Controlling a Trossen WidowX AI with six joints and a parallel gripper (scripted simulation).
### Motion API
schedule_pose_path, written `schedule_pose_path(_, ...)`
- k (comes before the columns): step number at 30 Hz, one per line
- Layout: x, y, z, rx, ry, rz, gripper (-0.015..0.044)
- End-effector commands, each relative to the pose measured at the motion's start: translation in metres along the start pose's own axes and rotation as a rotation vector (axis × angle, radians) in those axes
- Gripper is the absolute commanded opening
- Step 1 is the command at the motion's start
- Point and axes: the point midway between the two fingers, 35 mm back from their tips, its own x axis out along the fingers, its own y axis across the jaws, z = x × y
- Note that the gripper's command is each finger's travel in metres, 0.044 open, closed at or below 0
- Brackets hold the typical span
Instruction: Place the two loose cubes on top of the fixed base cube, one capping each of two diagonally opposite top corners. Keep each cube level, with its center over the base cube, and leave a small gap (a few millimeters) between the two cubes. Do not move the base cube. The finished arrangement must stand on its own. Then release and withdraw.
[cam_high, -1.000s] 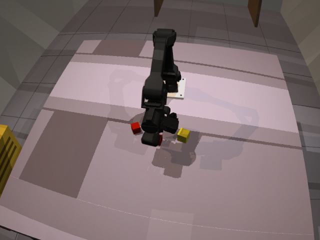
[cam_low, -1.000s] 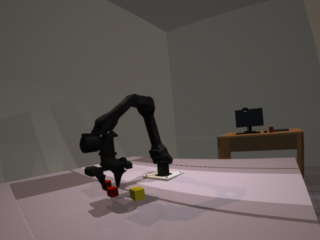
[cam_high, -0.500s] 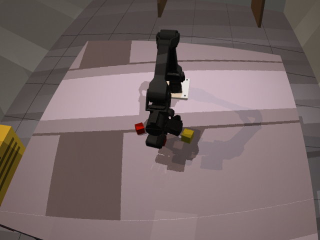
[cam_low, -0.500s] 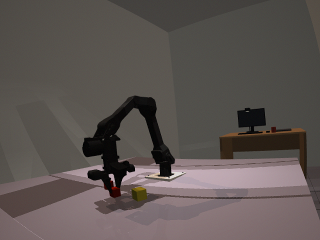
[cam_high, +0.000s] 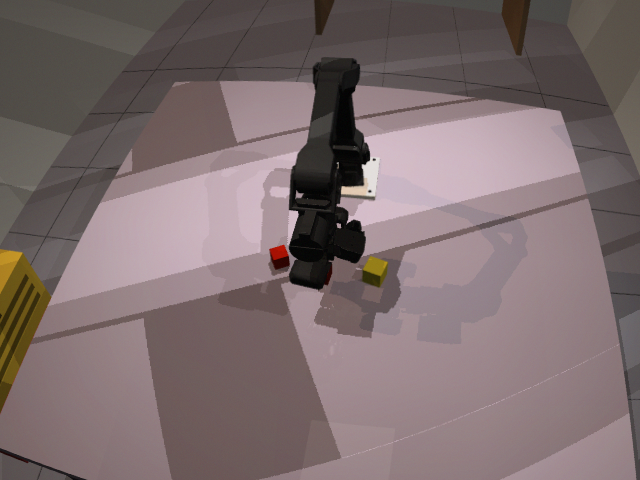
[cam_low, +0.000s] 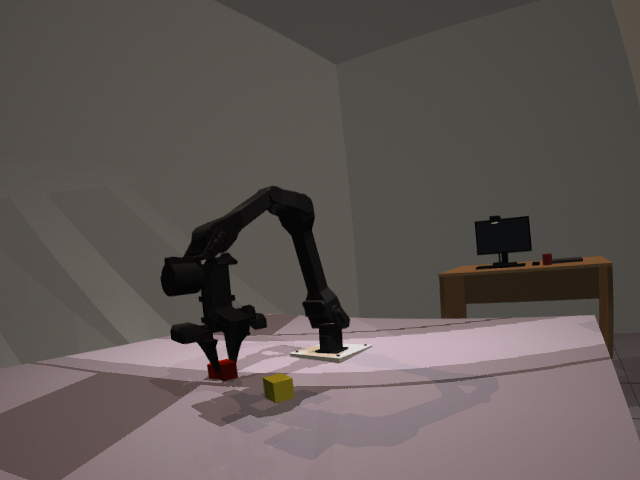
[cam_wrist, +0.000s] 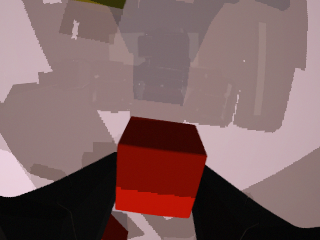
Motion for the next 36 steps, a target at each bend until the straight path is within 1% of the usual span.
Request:
schedule_pose_path(1,-0.012,-0.001,0.001,-0.001,-0.003,-0.001,0.0105)
schedule_pose_path(20,-0.072,0.004,0.0,-0.001,-0.003,-0.001,0.0105)
schedule_pose_path(24,-0.077,0.005,0.0,0.004,-0.003,-0.001,0.0105)
schedule_pose_path(36,-0.072,0.008,0.012,0.361,-0.003,-0.002,0.0105)
